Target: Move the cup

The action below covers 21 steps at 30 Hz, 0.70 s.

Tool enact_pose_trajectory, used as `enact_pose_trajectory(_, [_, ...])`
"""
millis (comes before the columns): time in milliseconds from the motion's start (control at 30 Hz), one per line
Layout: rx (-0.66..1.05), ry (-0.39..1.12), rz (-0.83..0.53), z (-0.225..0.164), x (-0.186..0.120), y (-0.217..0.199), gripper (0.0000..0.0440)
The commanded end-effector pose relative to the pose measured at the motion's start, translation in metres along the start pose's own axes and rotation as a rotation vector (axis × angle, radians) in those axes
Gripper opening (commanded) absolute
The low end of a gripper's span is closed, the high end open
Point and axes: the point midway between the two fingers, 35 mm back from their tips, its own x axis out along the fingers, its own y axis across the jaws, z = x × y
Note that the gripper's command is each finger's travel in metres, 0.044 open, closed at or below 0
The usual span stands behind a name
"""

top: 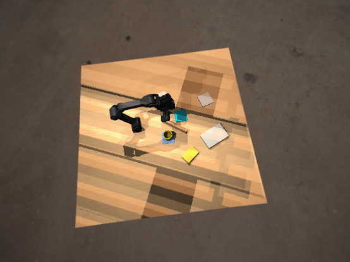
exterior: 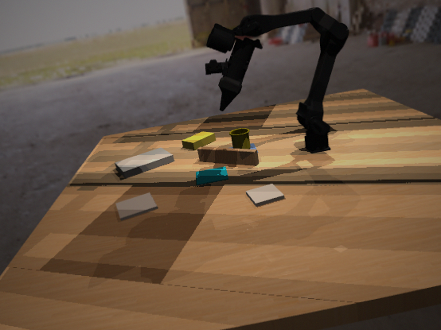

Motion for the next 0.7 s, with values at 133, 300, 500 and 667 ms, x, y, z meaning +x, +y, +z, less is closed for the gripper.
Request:
enact_pose_trajectory(133, [-0.026,0.125,-0.041,-0.01,0.0,-0.008,0.0127])
enact_pose_trajectory(300, [-0.044,0.199,-0.066,-0.016,0.001,-0.014,0.0123])
enact_pose_trajectory(500, [-0.065,0.285,-0.091,-0.022,0.003,-0.023,0.0124])
enact_pose_trajectory(667, [-0.076,0.349,-0.11,-0.027,0.006,-0.03,0.0127])
